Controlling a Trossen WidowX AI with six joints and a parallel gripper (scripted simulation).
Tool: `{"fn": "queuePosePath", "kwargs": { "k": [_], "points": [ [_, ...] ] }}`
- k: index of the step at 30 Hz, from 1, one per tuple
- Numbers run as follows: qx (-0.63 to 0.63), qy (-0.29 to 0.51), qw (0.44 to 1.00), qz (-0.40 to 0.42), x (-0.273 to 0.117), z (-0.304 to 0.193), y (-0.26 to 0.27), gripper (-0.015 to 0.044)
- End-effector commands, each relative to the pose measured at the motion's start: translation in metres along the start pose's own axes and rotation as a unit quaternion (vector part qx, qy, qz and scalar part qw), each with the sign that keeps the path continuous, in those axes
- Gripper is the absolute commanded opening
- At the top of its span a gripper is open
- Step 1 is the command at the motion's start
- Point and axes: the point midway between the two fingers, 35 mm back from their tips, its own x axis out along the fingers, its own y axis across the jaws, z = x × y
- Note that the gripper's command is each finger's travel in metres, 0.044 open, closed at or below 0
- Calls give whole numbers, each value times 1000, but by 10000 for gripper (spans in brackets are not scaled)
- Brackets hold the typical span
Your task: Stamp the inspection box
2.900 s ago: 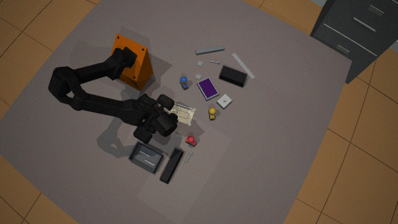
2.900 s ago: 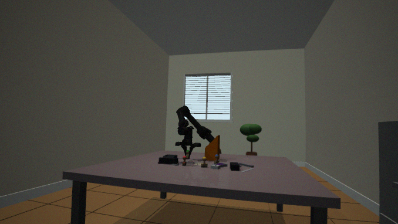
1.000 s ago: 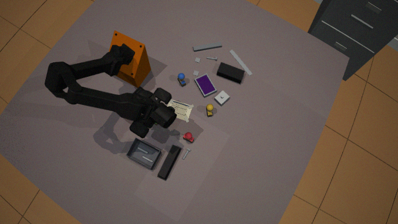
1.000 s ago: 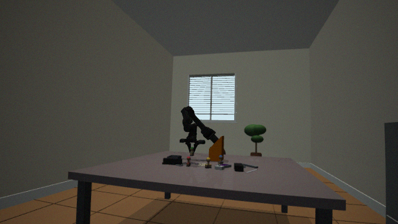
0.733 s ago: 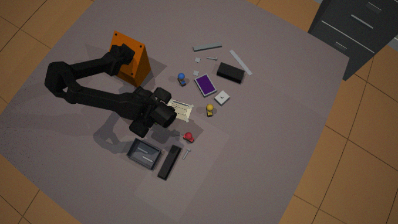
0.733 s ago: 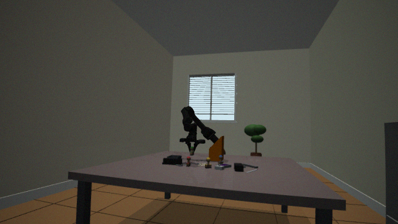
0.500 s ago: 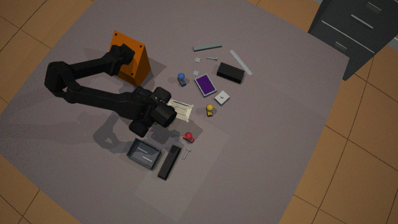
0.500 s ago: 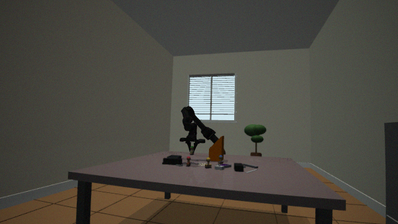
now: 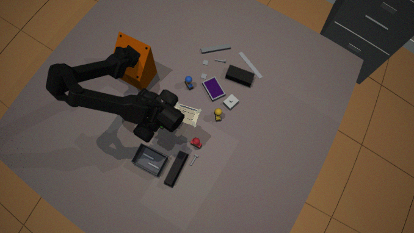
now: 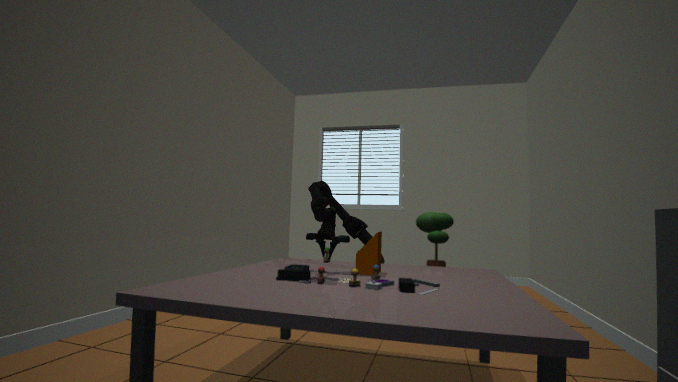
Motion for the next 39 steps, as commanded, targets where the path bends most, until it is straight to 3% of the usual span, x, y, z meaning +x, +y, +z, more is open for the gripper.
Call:
{"fn": "queuePosePath", "kwargs": {
  "k": [1,39],
  "points": [
    [1,-2,1000,1,-2,8,5,0],
    [-1,-3,1000,18,-17,87,162,0]
  ]
}}
